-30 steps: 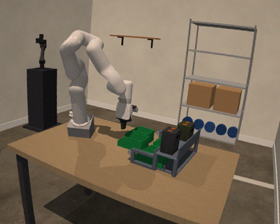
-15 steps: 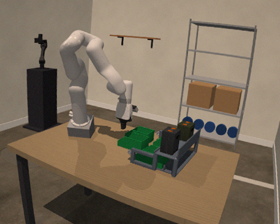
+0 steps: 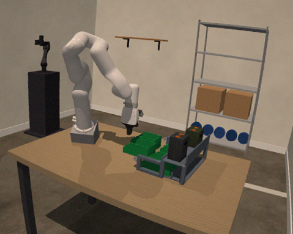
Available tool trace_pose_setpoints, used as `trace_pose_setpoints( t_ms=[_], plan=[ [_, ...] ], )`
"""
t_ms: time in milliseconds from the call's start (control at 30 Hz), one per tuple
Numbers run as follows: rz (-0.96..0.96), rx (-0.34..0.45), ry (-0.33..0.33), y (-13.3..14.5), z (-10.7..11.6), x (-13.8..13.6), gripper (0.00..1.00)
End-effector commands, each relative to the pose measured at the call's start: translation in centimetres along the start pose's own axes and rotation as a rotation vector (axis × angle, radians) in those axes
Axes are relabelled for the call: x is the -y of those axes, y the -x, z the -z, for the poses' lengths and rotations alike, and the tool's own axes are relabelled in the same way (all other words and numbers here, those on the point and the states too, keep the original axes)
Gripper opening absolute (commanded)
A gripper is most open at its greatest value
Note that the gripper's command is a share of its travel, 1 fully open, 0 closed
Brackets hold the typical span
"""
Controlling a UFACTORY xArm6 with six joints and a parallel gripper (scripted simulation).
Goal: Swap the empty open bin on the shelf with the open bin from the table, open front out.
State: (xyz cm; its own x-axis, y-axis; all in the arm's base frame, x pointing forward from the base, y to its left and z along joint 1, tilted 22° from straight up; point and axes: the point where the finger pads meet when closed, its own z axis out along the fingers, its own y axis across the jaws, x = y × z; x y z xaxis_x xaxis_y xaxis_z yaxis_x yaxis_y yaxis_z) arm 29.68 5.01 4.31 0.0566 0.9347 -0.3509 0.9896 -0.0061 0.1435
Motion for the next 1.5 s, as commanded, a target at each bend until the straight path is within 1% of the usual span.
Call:
trace_pose_setpoints(
  t_ms=[0,200,400,467,633,967,1033,1067,1467],
  plan=[
    [0.075,-0.003,0.001,0.0,0.2,-0.3,0.0],
    [0.264,-0.002,0.002,0.2,0.3,-0.6,0.0],
    [0.53,-0.001,0.003,0.5,0.6,-1.1,0.0],
    [0.53,-0.001,0.003,0.5,0.6,-1.1,0.0],
    [0.806,0.001,0.004,0.8,0.9,-1.7,0.0],
    [1.254,0.026,0.016,1.6,1.6,-2.9,0.0],
    [1.254,0.026,0.016,1.6,1.6,-2.9,0.0],
    [1.387,0.027,0.014,1.7,1.7,-3.0,0.0],
    [1.905,0.077,0.018,2.9,2.7,-4.6,0.0]
  ],
)
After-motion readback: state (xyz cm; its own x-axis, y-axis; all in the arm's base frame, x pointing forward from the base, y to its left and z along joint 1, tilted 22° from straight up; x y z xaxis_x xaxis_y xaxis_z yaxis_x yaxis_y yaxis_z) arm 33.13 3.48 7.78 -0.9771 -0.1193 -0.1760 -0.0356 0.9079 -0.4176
